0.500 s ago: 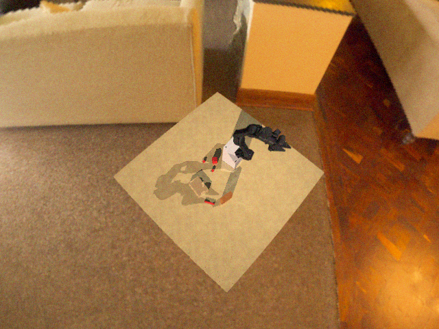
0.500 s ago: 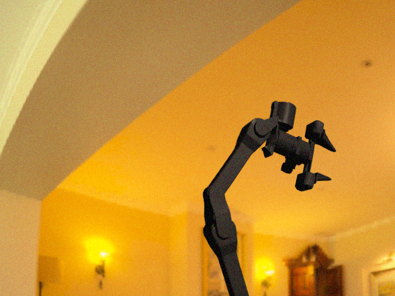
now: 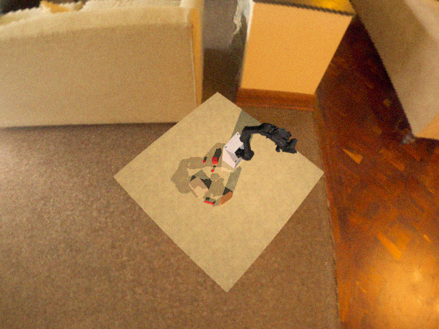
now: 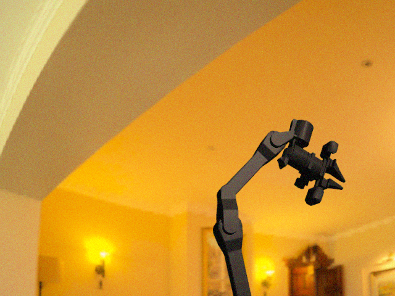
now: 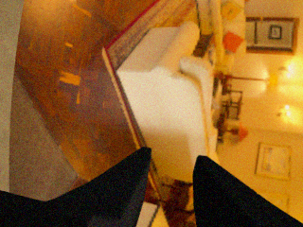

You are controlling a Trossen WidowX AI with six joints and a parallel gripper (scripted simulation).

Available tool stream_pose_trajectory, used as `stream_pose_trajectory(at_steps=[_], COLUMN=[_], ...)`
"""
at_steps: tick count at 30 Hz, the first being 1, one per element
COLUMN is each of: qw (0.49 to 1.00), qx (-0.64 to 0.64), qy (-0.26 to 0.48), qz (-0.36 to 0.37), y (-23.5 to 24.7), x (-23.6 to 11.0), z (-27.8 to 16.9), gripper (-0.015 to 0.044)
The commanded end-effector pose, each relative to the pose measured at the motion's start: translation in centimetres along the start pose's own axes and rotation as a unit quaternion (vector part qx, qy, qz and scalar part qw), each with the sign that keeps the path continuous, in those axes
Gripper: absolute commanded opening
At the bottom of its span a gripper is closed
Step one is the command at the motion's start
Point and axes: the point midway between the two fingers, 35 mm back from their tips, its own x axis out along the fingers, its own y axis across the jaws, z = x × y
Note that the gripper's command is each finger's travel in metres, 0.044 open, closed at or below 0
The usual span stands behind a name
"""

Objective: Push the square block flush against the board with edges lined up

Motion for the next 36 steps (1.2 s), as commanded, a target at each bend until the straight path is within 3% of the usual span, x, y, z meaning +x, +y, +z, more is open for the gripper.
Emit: stream_pose_trajectory(at_steps=[1,10,20,28,36], qw=[0.998,0.984,0.949,0.909,0.859], qx=[0.013,0.043,0.086,0.135,0.197], qy=[0.023,0.09,0.177,0.25,0.32], qz=[0.057,0.151,0.247,0.306,0.348], y=[2.0,6.3,11.9,16.4,20.8], x=[4.4,11.6,17.4,19.8,20.0], z=[0.4,-0.9,-5.7,-11.2,-17.5], gripper=[0.0,0.0,0.0,0.0,0.0])
